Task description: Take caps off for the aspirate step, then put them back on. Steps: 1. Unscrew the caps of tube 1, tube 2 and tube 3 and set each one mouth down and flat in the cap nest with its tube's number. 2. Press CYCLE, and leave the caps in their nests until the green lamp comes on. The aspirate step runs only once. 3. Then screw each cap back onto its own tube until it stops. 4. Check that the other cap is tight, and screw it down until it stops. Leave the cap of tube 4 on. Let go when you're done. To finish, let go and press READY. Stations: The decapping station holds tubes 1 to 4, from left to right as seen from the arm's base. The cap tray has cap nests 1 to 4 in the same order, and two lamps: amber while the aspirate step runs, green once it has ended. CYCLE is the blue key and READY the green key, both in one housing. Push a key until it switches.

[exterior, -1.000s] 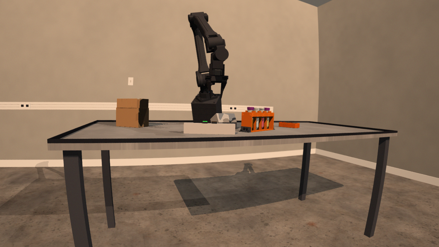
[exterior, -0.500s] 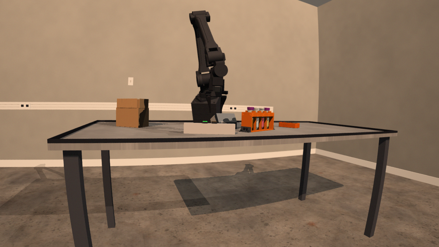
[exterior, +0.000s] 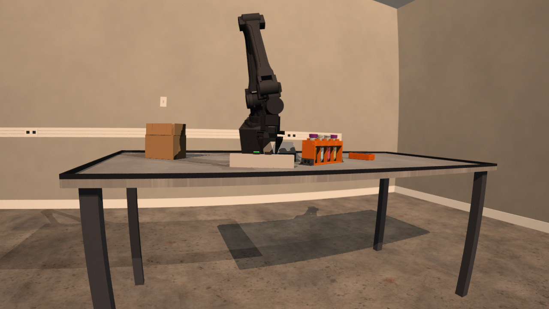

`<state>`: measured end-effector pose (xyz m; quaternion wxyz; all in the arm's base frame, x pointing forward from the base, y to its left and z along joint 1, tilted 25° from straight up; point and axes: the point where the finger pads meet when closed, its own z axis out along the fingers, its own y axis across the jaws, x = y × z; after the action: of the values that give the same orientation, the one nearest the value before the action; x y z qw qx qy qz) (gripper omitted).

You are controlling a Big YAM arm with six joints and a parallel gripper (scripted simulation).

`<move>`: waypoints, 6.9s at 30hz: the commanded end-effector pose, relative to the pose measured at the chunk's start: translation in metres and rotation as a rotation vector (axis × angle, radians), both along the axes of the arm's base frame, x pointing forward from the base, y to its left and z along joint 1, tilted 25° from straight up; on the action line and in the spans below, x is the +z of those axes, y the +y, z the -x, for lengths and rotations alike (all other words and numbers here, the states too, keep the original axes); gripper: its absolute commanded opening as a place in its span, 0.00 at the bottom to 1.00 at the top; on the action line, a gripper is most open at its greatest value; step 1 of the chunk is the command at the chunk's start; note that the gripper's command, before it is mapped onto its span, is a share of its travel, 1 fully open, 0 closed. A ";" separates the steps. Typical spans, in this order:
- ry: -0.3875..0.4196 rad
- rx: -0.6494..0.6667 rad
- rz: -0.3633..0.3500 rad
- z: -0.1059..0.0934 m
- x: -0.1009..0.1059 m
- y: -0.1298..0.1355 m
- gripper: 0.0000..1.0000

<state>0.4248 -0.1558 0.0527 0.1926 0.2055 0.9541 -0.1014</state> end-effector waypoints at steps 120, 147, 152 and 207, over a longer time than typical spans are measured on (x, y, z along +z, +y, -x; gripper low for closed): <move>-0.060 0.007 0.014 0.027 0.143 0.034 0.00; 0.374 1.309 0.476 0.044 0.069 0.173 0.00; 0.423 1.465 0.539 0.047 0.060 0.205 0.00; 0.407 1.443 0.527 0.047 0.006 0.316 0.00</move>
<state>0.3701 0.1537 0.0490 0.0624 -0.5389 0.8134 -0.2097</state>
